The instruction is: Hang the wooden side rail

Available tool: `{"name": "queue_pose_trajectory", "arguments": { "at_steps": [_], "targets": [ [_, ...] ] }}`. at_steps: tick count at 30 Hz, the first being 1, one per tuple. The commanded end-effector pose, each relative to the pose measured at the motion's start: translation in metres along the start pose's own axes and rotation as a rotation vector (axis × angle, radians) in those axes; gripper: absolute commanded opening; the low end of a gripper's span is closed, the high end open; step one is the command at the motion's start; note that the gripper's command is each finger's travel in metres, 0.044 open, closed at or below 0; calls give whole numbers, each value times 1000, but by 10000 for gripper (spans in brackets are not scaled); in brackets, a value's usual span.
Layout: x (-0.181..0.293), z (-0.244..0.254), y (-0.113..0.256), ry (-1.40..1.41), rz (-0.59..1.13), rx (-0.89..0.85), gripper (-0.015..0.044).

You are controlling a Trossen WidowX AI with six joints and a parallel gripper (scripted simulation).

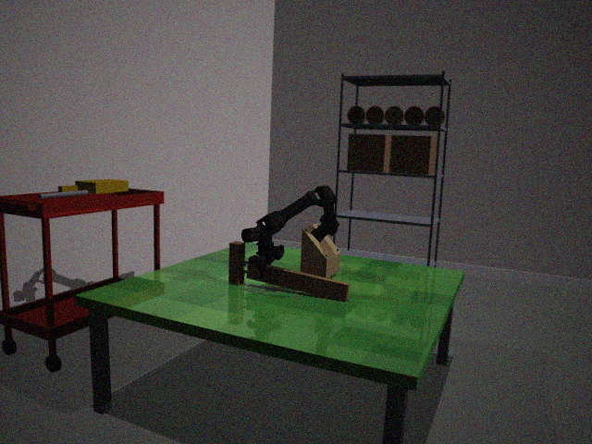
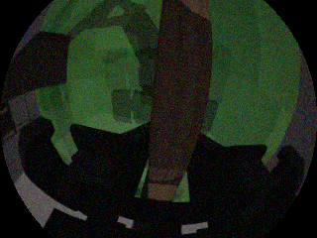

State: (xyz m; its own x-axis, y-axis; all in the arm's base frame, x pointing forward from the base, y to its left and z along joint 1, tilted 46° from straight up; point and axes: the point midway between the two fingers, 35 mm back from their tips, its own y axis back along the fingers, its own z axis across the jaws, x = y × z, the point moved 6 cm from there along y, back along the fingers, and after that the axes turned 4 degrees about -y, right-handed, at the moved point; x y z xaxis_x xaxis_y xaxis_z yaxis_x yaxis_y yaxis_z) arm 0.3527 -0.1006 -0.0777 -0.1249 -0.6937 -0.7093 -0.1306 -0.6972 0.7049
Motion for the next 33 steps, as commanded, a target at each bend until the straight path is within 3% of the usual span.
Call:
{"name": "queue_pose_trajectory", "arguments": {
  "at_steps": [1,33],
  "targets": [
    [3,-2,4,-5,0,13,0],
    [7,2,0,-5,0,13,0]
  ]
}}
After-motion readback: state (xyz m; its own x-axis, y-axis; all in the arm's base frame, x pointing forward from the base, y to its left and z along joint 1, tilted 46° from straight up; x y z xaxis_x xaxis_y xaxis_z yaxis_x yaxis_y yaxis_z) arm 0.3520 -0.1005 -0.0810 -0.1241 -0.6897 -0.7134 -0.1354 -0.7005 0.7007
